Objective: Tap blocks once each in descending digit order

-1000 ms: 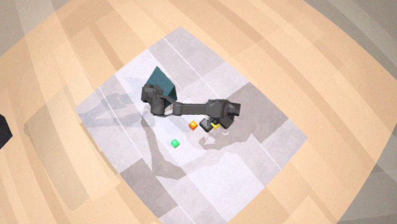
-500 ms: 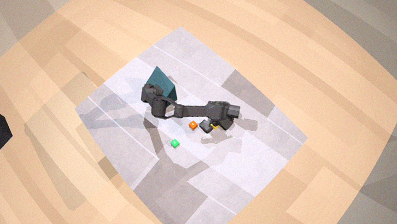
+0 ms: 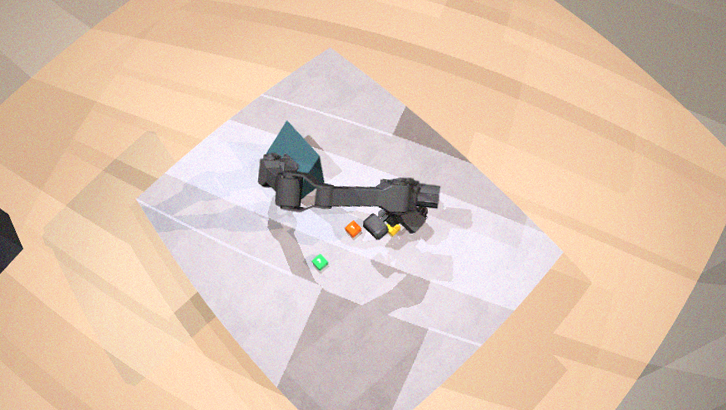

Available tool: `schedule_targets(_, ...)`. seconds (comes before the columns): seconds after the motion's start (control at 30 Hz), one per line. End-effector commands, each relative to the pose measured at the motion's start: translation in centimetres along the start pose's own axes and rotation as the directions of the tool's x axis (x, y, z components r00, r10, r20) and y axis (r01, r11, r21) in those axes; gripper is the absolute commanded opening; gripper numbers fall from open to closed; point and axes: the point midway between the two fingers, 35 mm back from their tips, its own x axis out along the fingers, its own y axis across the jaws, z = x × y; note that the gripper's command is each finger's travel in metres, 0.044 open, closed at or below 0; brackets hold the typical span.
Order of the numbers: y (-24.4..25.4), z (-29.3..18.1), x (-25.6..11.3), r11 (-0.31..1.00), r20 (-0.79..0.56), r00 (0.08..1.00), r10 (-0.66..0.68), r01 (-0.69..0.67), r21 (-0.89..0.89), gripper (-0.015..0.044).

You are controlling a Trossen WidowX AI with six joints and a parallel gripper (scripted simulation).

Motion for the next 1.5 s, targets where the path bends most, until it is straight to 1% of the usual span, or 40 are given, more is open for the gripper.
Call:
schedule_targets(0.0,0.3,0.3,-5.2,1.000,0.014,1.000,0.015,-0.015,0.008,0.0020)
schedule_targets(0.07,0.1,0.1,-7.3,1.000,0.014,1.000,0.015,-0.015,0.008,0.0020)
schedule_targets(0.23,0.1,0.1,-7.6,1.000,0.013,1.000,0.015,-0.015,0.008,0.0020)
schedule_targets(0.3,-1.0,0.2,-7.8,1.000,0.014,1.000,0.017,-0.017,0.007,0.0020)
schedule_targets(0.53,-11.7,-1.0,-8.4,1.000,0.014,1.000,0.023,-0.023,0.002,0.0020)
schedule_targets(0.73,-19.9,-4.6,-7.7,1.000,0.012,1.000,0.012,-0.012,0.003,0.0020)
schedule_targets(0.83,-22.6,-6.5,-7.2,1.000,0.009,1.000,0.003,-0.003,0.004,0.0020)
schedule_targets(1.17,-22.7,-6.6,-6.9,1.000,0.009,1.000,0.003,-0.003,0.004,0.0020)
schedule_targets(1.2,-22.7,-6.5,-6.1,1.000,0.009,1.000,0.005,-0.005,0.004,0.0020)
schedule_targets(1.33,-22.8,-6.5,-0.1,1.000,0.010,1.000,0.002,-0.002,0.004,0.0020)
schedule_targets(1.37,-22.8,-6.6,0.6,1.000,0.010,1.000,0.000,0.000,0.005,0.0020)
schedule_targets(1.47,-22.8,-6.6,0.9,1.000,0.009,1.000,-0.001,0.001,0.005,0.0020)
